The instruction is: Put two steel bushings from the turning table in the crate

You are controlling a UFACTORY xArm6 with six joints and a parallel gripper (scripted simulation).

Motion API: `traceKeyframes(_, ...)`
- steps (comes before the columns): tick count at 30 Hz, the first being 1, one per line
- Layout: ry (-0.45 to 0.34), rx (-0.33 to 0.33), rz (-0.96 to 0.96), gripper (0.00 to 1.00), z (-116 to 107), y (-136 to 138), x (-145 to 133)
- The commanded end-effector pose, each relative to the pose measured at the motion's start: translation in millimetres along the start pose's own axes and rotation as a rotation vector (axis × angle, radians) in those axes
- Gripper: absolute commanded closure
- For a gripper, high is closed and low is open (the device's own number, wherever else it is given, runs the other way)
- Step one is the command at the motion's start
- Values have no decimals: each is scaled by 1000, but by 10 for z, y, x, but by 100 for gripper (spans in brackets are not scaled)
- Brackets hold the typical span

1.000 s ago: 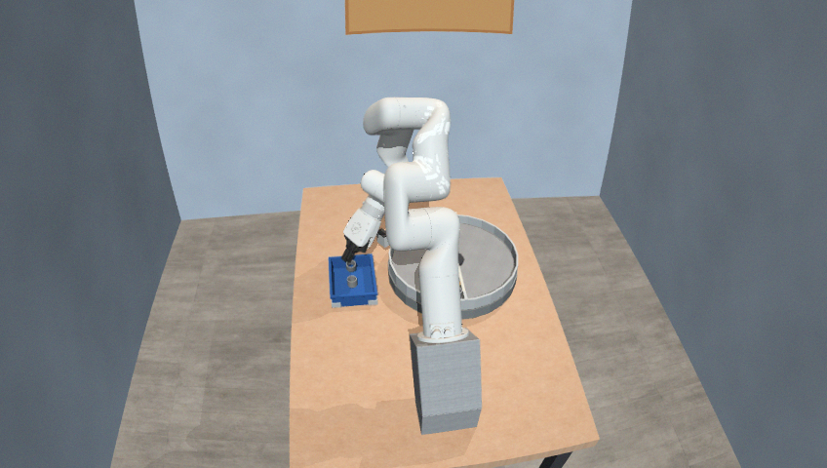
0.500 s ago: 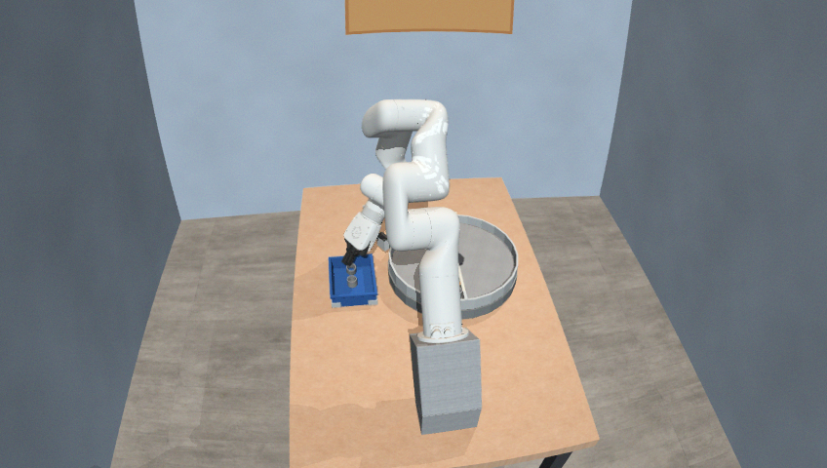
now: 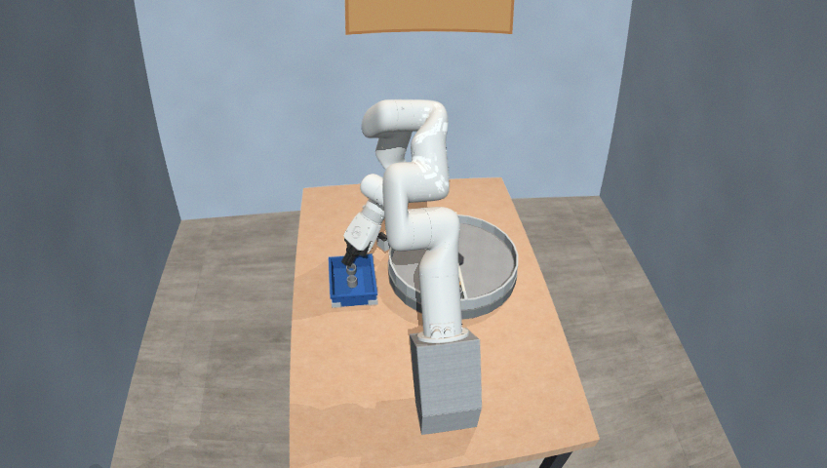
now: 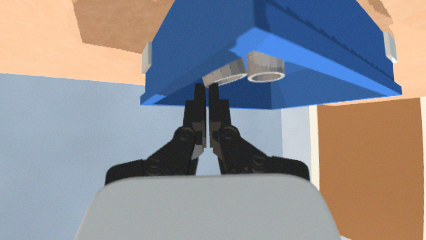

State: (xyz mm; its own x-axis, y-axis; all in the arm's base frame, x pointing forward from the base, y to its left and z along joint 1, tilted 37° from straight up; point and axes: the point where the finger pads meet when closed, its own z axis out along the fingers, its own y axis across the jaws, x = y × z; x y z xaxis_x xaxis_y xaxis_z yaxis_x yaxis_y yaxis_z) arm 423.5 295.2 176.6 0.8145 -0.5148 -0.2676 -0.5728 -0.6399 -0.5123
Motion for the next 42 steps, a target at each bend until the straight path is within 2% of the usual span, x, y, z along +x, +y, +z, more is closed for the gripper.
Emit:
traceKeyframes(1, 1, 2, -2, 100, -7, -13, -1)
traceKeyframes(35, 1, 2, -2, 100, 30, -11, 31)
traceKeyframes(36, 1, 2, -2, 89, 30, -11, 31)
traceKeyframes(42, 1, 2, -2, 89, 30, -11, 31)
